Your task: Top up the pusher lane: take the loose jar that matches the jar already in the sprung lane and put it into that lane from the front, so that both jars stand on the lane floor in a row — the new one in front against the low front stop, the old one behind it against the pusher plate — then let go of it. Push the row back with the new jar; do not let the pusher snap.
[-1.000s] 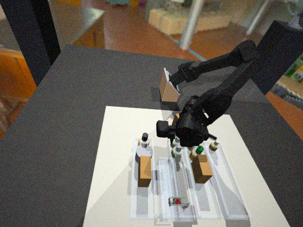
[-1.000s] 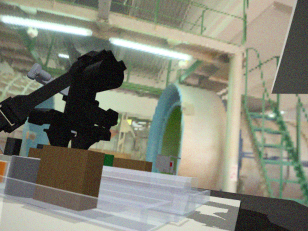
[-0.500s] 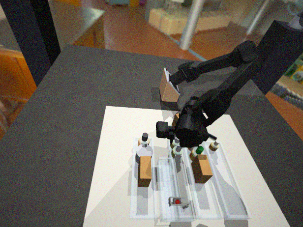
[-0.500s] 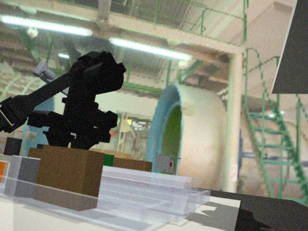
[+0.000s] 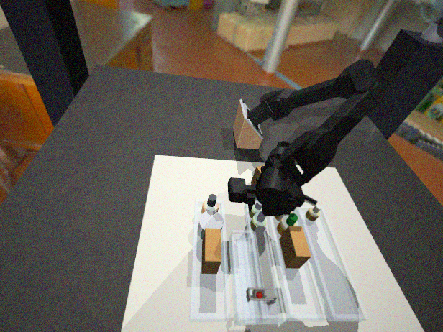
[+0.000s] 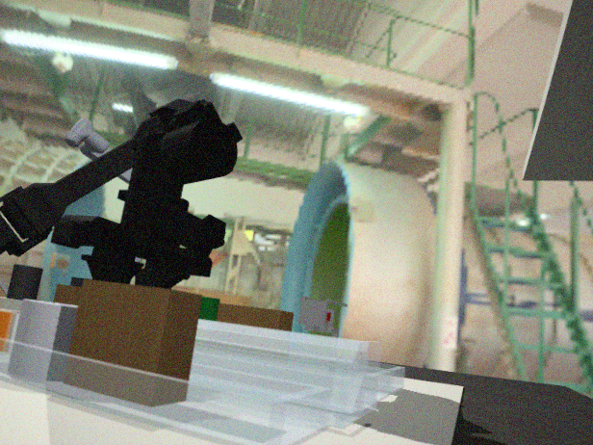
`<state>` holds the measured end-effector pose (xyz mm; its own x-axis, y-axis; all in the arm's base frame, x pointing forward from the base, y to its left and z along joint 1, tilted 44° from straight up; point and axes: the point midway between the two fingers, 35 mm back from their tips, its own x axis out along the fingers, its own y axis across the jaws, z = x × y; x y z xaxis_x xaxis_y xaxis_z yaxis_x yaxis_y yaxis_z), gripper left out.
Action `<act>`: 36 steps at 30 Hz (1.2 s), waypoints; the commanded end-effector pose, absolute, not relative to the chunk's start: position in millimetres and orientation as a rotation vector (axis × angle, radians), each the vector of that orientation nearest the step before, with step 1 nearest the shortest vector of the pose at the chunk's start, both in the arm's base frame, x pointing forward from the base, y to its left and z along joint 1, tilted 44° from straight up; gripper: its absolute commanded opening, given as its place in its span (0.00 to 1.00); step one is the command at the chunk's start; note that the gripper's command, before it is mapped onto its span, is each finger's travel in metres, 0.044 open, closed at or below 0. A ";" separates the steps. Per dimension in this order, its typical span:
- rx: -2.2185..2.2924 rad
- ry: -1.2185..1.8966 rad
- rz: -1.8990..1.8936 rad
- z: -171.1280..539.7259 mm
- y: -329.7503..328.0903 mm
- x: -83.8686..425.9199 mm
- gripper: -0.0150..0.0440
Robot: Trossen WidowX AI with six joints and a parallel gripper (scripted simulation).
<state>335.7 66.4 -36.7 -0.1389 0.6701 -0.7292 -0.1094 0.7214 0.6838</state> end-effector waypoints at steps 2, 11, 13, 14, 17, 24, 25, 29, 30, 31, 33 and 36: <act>0.471 1.562 0.724 -35.9 67.7 337.6 0.25; 0.471 1.562 0.724 -35.9 67.4 336.1 0.25; 0.471 1.562 0.724 -35.9 67.3 335.8 0.25; 0.471 1.562 0.724 -35.9 67.3 335.7 0.25; 0.471 1.562 0.724 -35.9 67.2 335.2 0.25; 0.471 1.562 0.723 -35.9 67.0 334.0 0.25; 0.471 1.562 0.723 -35.9 67.0 333.8 0.25; 0.471 1.562 0.723 -35.9 66.9 333.2 0.25; 0.471 1.562 0.723 -35.9 66.8 333.0 0.25; 0.471 1.562 0.723 -35.9 66.8 332.8 0.25; 0.471 1.562 0.723 -35.9 66.8 332.5 0.25; 0.471 1.562 0.723 -35.9 66.7 332.0 0.25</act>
